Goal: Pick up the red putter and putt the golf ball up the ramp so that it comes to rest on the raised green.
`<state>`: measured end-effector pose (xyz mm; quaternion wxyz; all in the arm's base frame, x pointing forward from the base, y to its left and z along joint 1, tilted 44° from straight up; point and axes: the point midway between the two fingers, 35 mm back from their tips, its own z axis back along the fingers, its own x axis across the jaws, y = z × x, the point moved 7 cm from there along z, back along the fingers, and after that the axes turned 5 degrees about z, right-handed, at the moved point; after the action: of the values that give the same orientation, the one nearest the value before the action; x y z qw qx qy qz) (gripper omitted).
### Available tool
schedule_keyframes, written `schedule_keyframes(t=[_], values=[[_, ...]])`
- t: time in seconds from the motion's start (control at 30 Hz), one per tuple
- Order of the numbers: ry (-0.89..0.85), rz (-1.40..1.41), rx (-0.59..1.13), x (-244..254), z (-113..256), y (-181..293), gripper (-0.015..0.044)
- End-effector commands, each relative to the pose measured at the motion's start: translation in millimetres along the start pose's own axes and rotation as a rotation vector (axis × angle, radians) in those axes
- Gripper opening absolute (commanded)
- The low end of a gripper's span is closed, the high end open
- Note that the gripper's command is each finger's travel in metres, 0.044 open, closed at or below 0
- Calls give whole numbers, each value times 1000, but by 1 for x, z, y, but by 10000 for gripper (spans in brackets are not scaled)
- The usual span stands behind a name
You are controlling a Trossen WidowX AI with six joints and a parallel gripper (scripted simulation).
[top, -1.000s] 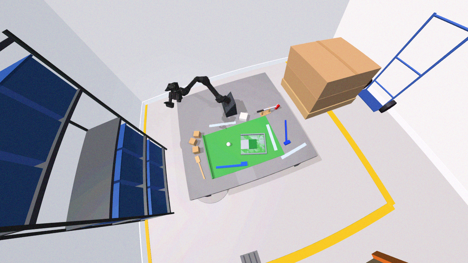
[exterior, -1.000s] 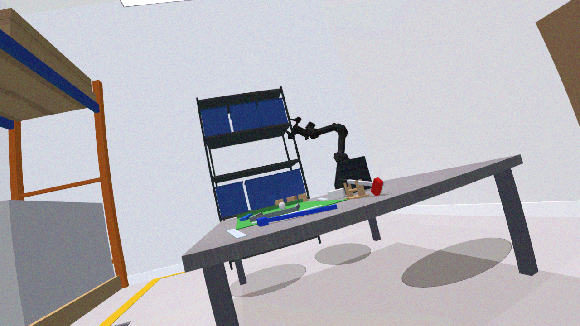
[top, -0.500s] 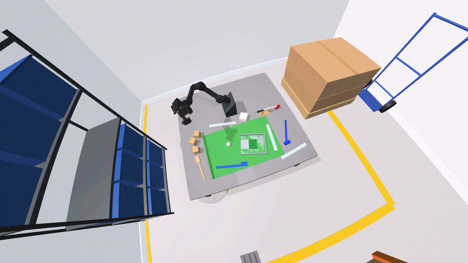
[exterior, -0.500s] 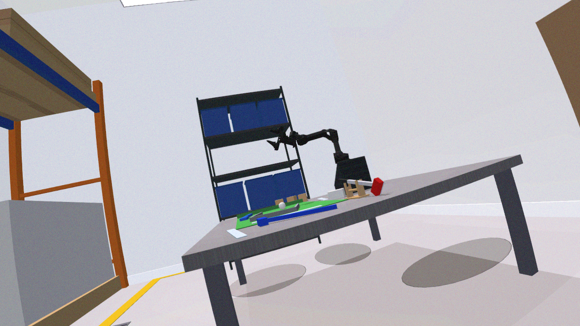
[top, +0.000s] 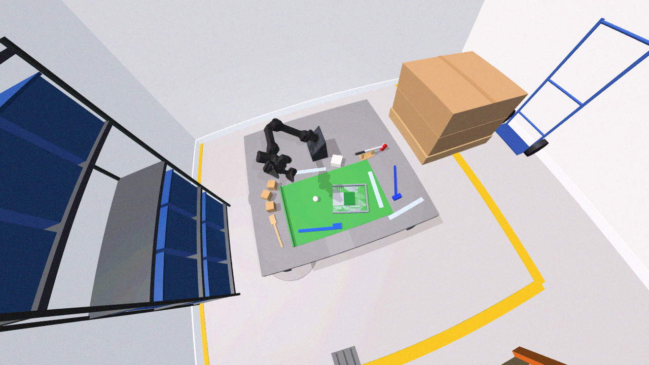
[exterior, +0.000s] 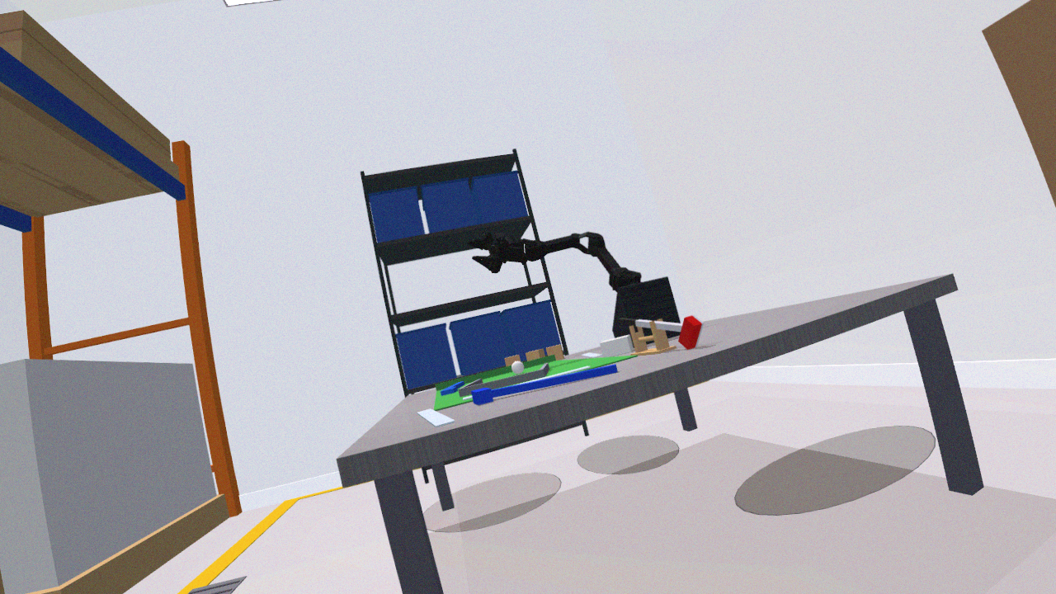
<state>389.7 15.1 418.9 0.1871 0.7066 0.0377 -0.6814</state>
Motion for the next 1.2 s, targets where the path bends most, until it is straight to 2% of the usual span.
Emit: schedule_keyframes(t=[0.0, 0.33, 0.63, 0.9, 1.17], values=[[-156, -110, -46, 44, -32, -31, 440], [-482, -307, -102, 128, -75, -100, 440], [-835, -399, -86, 212, -87, -175, 440], [-1163, -381, -10, 289, -70, -246, 440], [-1468, -235, 138, 365, -24, -311, 440]])
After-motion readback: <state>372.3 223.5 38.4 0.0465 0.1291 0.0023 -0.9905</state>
